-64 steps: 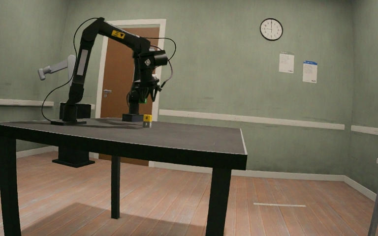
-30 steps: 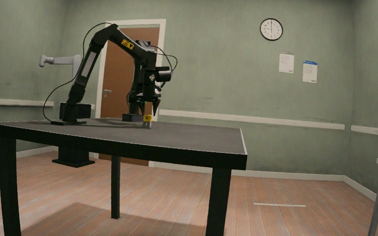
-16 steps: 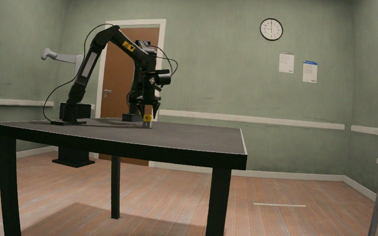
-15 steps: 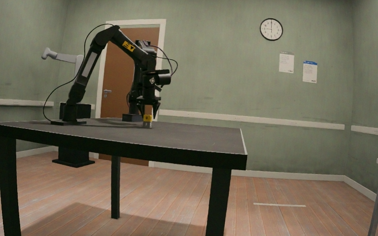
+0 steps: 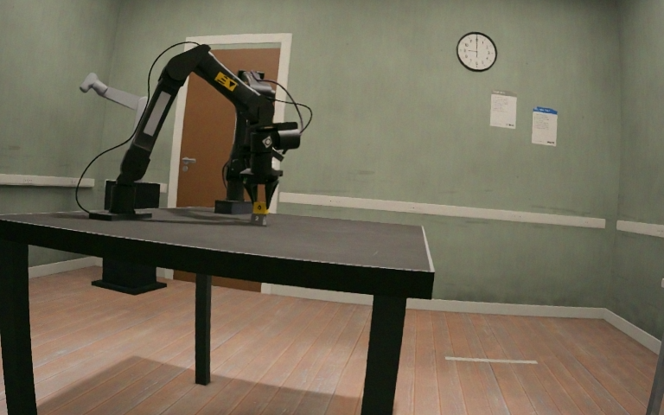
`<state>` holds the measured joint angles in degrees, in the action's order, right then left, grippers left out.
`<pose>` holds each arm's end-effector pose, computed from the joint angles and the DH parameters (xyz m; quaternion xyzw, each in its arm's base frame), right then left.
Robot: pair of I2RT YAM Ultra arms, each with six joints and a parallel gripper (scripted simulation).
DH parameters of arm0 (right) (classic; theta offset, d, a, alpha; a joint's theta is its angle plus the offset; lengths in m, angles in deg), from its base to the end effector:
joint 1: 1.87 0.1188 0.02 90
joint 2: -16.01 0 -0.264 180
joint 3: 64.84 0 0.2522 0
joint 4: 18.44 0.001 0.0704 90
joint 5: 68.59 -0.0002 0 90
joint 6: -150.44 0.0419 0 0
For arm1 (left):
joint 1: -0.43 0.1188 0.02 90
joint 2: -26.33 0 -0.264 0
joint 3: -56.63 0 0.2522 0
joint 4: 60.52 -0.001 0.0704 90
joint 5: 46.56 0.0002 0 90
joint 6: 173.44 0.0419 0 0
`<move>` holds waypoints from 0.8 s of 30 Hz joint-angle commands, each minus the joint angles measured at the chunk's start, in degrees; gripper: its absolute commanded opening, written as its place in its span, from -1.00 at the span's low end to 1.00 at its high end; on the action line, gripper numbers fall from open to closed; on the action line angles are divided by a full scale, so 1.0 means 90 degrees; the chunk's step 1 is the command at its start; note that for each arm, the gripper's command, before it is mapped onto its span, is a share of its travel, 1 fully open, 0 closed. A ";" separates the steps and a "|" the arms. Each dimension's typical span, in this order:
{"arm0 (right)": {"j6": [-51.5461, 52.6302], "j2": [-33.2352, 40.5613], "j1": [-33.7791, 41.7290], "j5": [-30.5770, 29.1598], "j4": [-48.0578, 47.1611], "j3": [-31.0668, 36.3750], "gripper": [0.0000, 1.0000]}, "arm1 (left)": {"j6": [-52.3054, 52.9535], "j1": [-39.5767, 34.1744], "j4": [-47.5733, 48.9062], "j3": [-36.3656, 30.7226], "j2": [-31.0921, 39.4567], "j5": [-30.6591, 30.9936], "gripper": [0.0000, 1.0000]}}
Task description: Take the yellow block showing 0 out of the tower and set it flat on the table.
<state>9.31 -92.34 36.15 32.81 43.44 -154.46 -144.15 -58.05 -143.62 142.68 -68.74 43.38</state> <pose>0.2778 0.2290 0.1784 -0.7018 0.7007 0.0890 0.0922 0.1515 -0.2450 0.2300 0.0194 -0.9996 -0.0162 0.0089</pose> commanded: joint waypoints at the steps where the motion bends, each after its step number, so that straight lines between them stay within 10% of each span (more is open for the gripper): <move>1: -0.0025 0.0031 0.0007 0.0046 -0.0046 -0.0008 -0.31 | 0.0014 0.0061 -0.0013 0.0087 0.0174 -0.0004 -0.46; 8: -0.0025 0.0031 0.0007 0.0046 -0.0046 -0.0008 -0.71 | 0.0014 0.0061 -0.0013 0.0087 0.0174 -0.0004 -0.46; 10: -0.0028 0.0076 0.0006 0.0047 0.0096 -0.0049 -0.46 | 0.0014 0.0061 -0.0013 0.0087 0.0174 -0.0004 -0.46; 24: -0.0048 0.0321 -0.0006 0.0046 0.0886 -0.0671 -0.46 | 0.0014 0.0061 -0.0013 0.0087 0.0174 -0.0004 -0.46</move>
<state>9.28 -91.95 36.15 32.81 49.42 -158.02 -144.15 -58.05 -143.62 142.68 -68.74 43.38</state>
